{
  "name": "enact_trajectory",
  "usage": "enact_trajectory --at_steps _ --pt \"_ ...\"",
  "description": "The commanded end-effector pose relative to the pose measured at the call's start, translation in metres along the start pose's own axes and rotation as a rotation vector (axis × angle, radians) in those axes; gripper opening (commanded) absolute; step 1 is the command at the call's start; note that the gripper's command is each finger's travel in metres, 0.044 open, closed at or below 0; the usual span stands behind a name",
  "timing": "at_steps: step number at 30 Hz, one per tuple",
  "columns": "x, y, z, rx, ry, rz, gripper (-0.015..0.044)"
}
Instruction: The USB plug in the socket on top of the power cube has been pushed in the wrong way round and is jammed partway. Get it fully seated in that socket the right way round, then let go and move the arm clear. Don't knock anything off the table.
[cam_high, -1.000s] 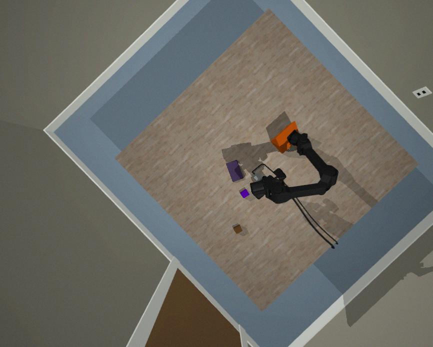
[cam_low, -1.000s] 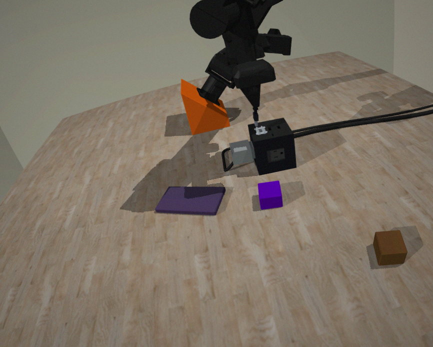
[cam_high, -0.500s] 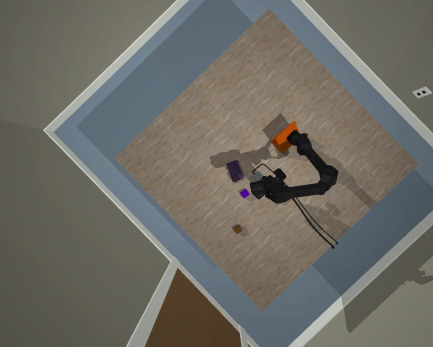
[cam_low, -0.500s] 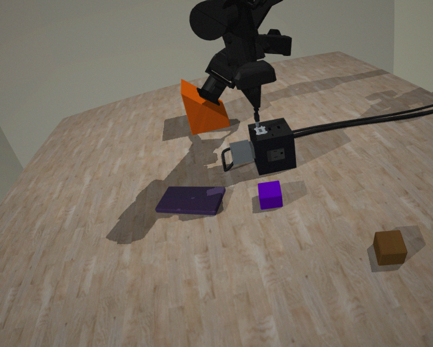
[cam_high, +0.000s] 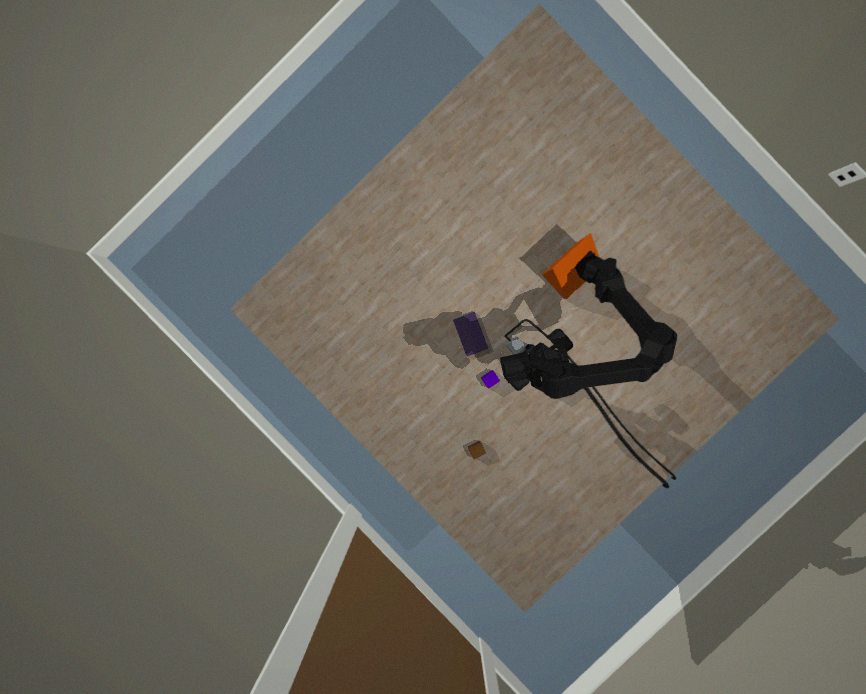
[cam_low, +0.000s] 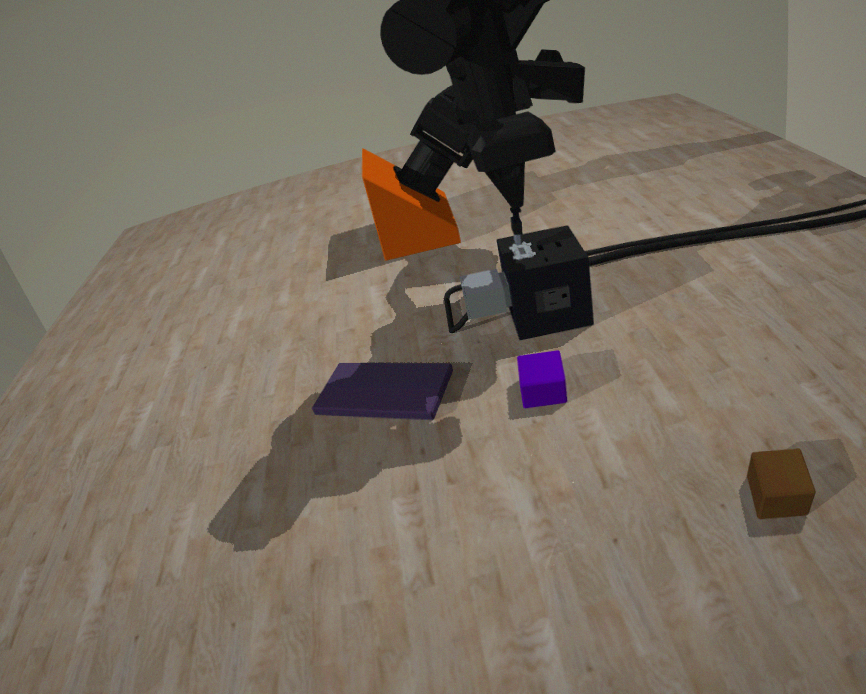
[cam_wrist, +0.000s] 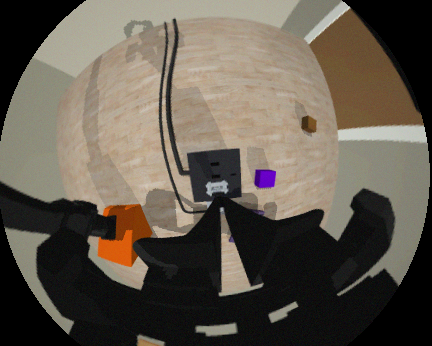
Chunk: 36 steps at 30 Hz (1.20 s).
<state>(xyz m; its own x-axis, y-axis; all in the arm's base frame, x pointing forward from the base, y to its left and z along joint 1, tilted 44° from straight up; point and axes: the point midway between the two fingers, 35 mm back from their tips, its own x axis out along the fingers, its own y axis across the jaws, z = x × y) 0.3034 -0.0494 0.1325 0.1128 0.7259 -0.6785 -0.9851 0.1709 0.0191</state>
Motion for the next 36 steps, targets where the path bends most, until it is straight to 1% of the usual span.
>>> enact_trajectory --at_steps 1,36 --pt "0.0006 -0.0006 0.0006 -0.007 -0.007 -0.003 0.0000" --pt "0.0048 -0.0006 0.0015 -0.008 -0.020 -0.004 0.0000"
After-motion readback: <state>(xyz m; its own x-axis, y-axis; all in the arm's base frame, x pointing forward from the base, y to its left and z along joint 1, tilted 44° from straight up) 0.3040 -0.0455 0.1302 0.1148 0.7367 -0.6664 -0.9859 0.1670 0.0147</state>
